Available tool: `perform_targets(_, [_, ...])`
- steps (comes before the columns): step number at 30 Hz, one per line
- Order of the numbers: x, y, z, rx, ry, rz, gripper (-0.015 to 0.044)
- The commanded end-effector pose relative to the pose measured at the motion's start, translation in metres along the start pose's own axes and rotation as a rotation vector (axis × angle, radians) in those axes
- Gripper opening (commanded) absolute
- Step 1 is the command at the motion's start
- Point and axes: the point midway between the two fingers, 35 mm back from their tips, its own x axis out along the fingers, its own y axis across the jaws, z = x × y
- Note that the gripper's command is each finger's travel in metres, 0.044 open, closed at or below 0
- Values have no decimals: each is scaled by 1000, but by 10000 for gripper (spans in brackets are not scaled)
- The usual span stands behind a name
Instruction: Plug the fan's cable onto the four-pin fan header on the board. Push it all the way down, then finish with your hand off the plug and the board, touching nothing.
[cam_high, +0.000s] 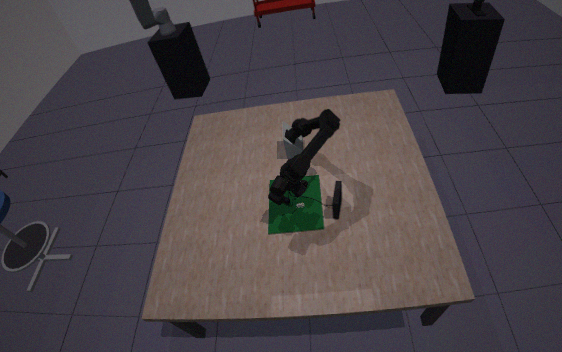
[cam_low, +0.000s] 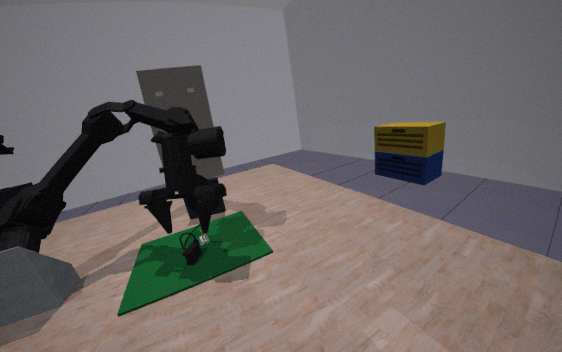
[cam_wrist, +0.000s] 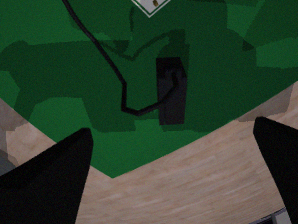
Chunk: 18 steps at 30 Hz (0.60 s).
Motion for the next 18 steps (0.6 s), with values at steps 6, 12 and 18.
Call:
perform_targets(6, [12,-1,2,7,-9,-6,440])
perform_targets(12, [21,-1,5,7,-9,-6,440])
perform_targets(18, [31,-1,7,7,-10,-6,440])
